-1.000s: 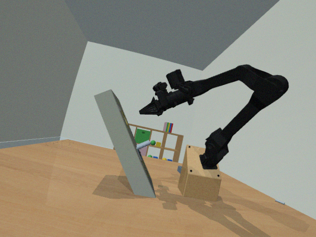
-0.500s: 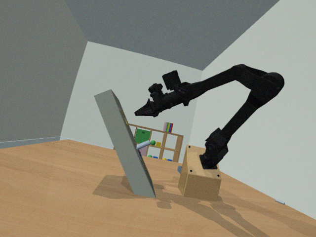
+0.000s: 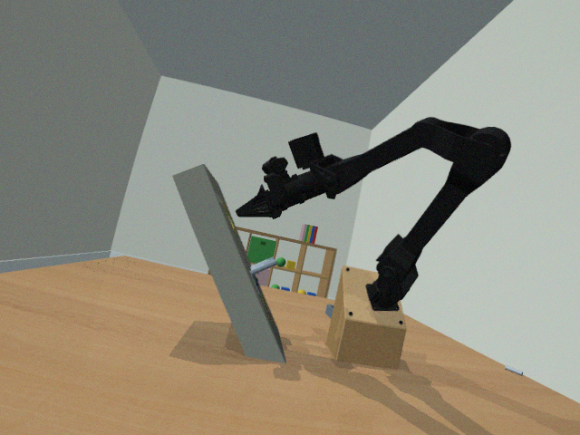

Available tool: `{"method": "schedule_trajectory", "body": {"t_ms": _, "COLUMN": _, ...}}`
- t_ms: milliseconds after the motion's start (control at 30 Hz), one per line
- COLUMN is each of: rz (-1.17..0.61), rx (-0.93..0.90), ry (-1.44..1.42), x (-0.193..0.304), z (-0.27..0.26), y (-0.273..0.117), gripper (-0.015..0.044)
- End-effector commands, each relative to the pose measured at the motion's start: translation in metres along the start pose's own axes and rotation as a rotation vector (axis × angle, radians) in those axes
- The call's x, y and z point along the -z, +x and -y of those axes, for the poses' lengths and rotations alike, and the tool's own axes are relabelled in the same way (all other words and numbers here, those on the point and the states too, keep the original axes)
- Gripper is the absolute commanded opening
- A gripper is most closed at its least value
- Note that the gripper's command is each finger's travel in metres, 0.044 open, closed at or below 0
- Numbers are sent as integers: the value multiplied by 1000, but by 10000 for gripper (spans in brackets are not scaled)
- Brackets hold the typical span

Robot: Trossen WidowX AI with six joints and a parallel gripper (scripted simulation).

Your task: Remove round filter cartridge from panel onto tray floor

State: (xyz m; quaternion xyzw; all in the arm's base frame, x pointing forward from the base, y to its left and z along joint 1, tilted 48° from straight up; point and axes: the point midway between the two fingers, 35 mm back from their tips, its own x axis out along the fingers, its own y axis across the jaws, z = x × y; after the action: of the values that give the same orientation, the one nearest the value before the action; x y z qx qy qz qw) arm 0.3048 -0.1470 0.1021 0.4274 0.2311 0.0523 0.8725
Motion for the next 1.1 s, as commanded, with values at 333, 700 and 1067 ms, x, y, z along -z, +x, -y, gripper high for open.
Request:
{"method": "schedule_trajectory", "body": {"t_ms": 333, "rz": 2, "rx": 2, "ry": 17, "x": 5, "z": 2, "y": 13, "gripper": 89}}
{"method": "schedule_trajectory", "body": {"t_ms": 700, "rz": 2, "rx": 2, "ry": 17, "x": 6, "z": 3, "y": 13, "gripper": 89}}
{"method": "schedule_trajectory", "body": {"t_ms": 1067, "rz": 3, "rx": 2, "ry": 17, "x": 3, "z": 2, "y": 13, "gripper": 89}}
